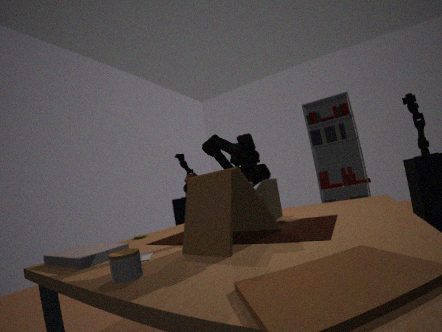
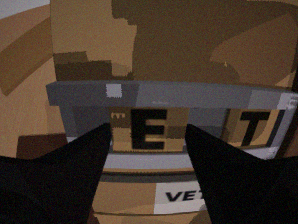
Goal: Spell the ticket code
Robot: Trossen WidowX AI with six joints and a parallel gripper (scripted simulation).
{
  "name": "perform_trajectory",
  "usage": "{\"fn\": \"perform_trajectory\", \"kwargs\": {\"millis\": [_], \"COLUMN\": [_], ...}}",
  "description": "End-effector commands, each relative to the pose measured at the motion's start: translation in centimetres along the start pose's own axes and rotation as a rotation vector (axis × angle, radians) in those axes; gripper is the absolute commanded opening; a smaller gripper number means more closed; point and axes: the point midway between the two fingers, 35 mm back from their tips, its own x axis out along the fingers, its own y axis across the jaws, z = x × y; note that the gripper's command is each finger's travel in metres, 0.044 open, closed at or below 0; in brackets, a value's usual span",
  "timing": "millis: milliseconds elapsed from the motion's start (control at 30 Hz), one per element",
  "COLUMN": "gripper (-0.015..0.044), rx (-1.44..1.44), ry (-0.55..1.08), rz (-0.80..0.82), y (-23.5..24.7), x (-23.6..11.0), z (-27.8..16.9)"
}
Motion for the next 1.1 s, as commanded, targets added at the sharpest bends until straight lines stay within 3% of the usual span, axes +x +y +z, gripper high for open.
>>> {"fn": "perform_trajectory", "kwargs": {"millis": [0,1067], "gripper": [0.0,0.0], "rx": [-0.004,-0.006], "ry": [0.002,0.002], "rz": [0.004,0.003], "y": [-0.3,-2.3], "x": [0.0,0.0], "z": [-0.1,-0.2]}}
